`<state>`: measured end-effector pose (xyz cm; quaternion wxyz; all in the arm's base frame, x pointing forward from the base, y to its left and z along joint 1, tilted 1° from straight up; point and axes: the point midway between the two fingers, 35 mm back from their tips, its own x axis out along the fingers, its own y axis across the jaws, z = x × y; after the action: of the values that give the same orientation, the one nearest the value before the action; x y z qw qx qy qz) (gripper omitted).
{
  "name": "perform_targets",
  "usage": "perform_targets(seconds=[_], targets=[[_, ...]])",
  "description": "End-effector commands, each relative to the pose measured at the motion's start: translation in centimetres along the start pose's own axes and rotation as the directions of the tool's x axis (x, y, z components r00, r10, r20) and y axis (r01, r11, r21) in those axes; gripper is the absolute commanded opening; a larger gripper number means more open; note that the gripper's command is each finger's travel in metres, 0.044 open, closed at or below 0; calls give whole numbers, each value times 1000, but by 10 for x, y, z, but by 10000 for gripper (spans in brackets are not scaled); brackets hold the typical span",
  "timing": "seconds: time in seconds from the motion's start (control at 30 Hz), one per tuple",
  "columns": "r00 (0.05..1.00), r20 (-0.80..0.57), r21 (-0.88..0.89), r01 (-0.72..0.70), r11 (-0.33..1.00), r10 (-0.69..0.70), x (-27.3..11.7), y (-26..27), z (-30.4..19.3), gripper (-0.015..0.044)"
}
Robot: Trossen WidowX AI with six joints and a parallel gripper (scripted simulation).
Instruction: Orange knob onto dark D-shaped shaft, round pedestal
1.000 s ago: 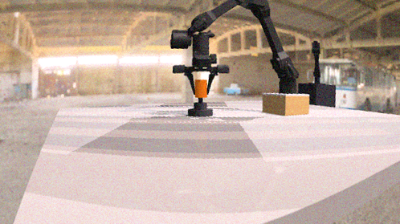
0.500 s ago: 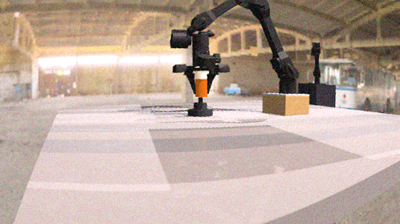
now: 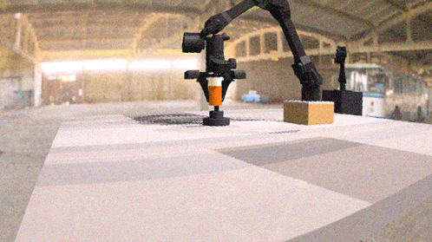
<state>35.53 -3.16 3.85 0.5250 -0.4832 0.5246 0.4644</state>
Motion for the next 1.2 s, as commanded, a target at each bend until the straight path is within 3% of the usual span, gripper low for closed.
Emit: perform_targets(seconds=[0.0, 0.43, 0.67, 1.17], targets=[[1000, -3, -6, 10, 1000, -10, 0, -3, 0, 0], [1000, -3, -14, 10, 1000, -10, -4, -1, 0, 0], [1000, -3, -213, 9, 977, -9, -6, 2, 0, 0], [1000, -3, -213, 8, 977, -9, 0, 3, 0, 0]])
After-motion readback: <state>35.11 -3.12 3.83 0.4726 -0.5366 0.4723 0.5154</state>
